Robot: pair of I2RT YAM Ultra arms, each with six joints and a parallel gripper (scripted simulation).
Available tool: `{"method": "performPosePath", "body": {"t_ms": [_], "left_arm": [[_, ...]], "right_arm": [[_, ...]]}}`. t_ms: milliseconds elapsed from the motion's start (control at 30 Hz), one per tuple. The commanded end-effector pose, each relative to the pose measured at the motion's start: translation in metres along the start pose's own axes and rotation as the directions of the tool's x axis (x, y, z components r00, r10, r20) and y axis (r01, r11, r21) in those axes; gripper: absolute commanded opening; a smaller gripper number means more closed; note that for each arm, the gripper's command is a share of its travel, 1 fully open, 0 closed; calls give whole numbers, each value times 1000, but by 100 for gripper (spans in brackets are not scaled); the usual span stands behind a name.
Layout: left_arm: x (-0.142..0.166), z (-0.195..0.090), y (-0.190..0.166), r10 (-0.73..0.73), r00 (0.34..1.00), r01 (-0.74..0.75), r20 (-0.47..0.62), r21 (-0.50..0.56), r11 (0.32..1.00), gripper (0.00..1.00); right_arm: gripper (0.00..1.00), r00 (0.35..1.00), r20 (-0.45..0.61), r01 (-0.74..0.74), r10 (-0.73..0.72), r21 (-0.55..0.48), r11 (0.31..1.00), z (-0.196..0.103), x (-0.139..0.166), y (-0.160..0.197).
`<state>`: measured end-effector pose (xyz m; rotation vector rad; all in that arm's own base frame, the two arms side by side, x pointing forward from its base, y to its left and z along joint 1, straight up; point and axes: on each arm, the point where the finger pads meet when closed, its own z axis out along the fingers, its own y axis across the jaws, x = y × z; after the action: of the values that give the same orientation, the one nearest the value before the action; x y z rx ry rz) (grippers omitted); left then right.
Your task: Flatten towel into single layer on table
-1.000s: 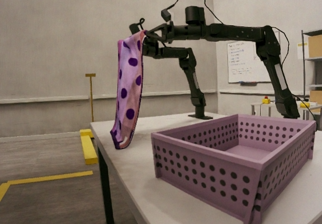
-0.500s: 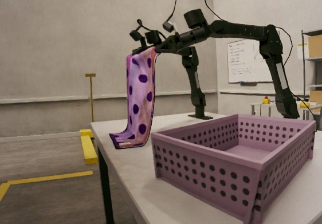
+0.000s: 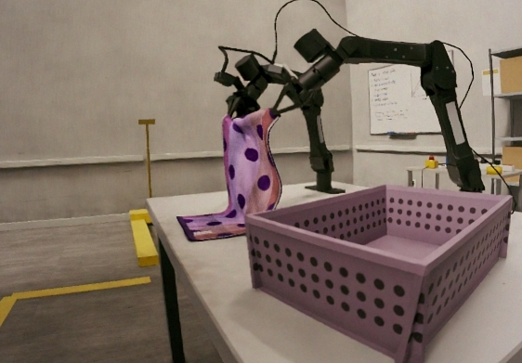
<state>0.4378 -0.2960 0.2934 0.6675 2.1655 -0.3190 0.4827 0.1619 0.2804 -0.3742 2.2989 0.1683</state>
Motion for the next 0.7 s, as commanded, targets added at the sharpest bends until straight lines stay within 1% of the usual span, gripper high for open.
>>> {"method": "performPosePath", "body": {"t_ms": [0, 33, 67, 100, 167, 200, 267, 300, 367, 400, 467, 500, 567, 600, 633, 667], "left_arm": [[23, -3, -8, 3, 994, -3, -109, 4, 1000, 0], [20, -6, -9, 3, 995, -2, -100, 7, 1000, 0], [18, -10, -1, -8, 996, 8, -92, -5, 1000, 0], [51, -4, -20, 22, 982, -17, -188, 25, 1000, 0], [51, -4, -21, 22, 982, -17, -188, 28, 999, 0], [68, -6, -32, 43, 970, -32, -240, 47, 998, 0], [68, -5, -32, 43, 969, -32, -242, 47, 998, 0], [86, -5, -44, 65, 958, -48, -279, 67, 997, 0], [86, -5, -44, 65, 958, -48, -279, 67, 997, 0], [99, -2, -56, 85, 964, -65, -253, 88, 994, 0], [99, -2, -56, 85, 964, -65, -253, 88, 994, 0], [118, 0, -67, 107, 962, -82, -251, 109, 991, 0], [118, 0, -67, 107, 962, -82, -251, 109, 991, 0], [118, 0, -64, 104, 962, -81, -251, 101, 992, 0], [117, 1, -57, 91, 963, -71, -252, 87, 994, 0], [136, 2, -77, 129, 960, -101, -248, 124, 987, 0]], "right_arm": [[0, 999, -43, 14, -13, 5, 1000, -27, 7, 3], [0, 999, -43, 8, -8, 11, 1000, -27, 7, 0], [0, 999, -43, 8, -7, 11, 1000, -27, 7, -1], [0, 988, -153, 16, -15, 4, 1000, -19, 44, 4], [0, 988, -153, 14, -13, 5, 1000, -19, 44, 3], [0, 978, -207, 19, -18, 1, 1000, -19, 67, 5], [0, 978, -207, 15, -14, 5, 1000, -19, 66, 3], [0, 983, -182, 20, -20, -1, 1000, -18, 83, 6], [0, 983, -182, 16, -16, 3, 1000, -18, 83, 3], [0, 983, -182, 23, -23, -3, 1000, -18, 105, 7], [0, 983, -182, 20, -20, 0, 1000, -18, 105, 5], [0, 983, -182, 25, -25, -5, 1000, -19, 128, 7], [0, 983, -182, 25, -25, -5, 1000, -19, 128, 7], [0, 983, -183, 12, -10, 9, 1000, -19, 128, 0], [0, 983, -183, 11, -9, 9, 1000, -19, 128, -1], [0, 983, -183, 20, -20, 0, 1000, -19, 150, 4]]}}
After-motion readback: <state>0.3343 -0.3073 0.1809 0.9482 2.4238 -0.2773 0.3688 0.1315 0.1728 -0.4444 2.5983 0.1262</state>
